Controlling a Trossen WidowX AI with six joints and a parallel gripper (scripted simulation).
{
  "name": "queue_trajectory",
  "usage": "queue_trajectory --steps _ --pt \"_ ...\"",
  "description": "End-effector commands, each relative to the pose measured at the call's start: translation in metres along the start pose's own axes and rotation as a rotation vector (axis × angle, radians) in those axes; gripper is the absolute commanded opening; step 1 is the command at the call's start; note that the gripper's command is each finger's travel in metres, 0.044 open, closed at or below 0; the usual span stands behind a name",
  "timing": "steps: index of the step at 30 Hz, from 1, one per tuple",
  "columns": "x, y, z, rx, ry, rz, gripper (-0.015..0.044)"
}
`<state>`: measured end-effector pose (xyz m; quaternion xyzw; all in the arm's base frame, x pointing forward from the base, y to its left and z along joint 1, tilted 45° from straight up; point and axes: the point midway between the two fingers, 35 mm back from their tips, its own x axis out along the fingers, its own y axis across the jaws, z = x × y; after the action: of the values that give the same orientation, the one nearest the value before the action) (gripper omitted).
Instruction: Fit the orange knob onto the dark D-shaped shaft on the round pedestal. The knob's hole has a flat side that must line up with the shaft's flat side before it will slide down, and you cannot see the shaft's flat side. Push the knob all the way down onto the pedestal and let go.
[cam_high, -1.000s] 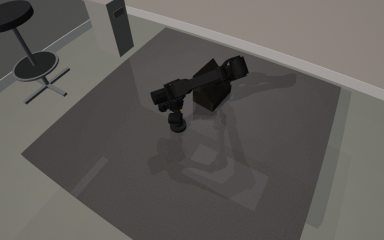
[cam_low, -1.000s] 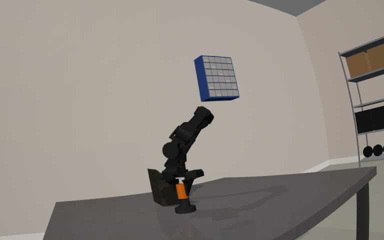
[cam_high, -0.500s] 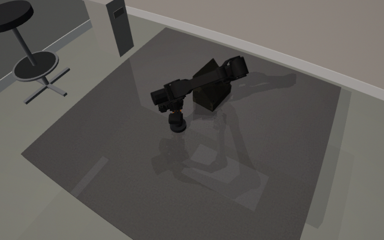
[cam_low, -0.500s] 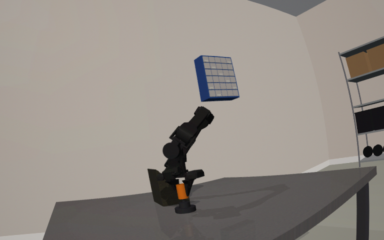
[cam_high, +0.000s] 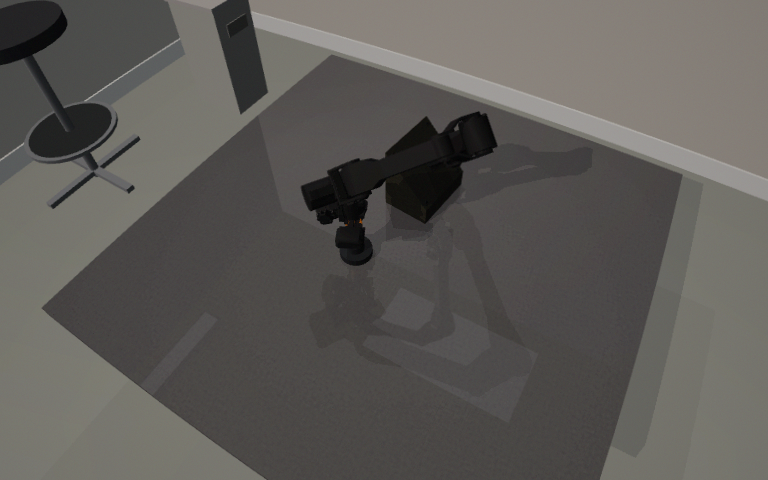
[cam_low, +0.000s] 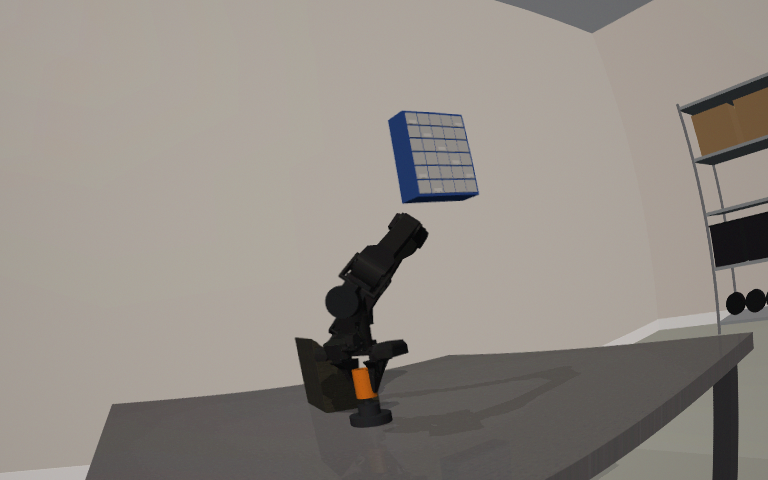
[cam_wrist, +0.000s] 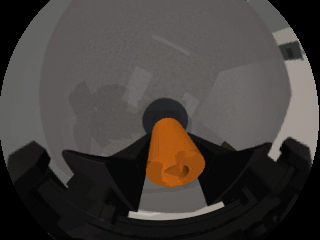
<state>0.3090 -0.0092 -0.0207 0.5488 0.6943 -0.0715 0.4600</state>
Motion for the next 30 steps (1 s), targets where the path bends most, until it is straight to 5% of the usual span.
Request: queue_trajectory --steps 1,30 --pt "0.0003 0.0001 0.0003 -0.003 -0.001 0.001 0.0000" --pt "-0.0024 -0.0011 0.0000 0.035 -0.001 0.001 0.0000"
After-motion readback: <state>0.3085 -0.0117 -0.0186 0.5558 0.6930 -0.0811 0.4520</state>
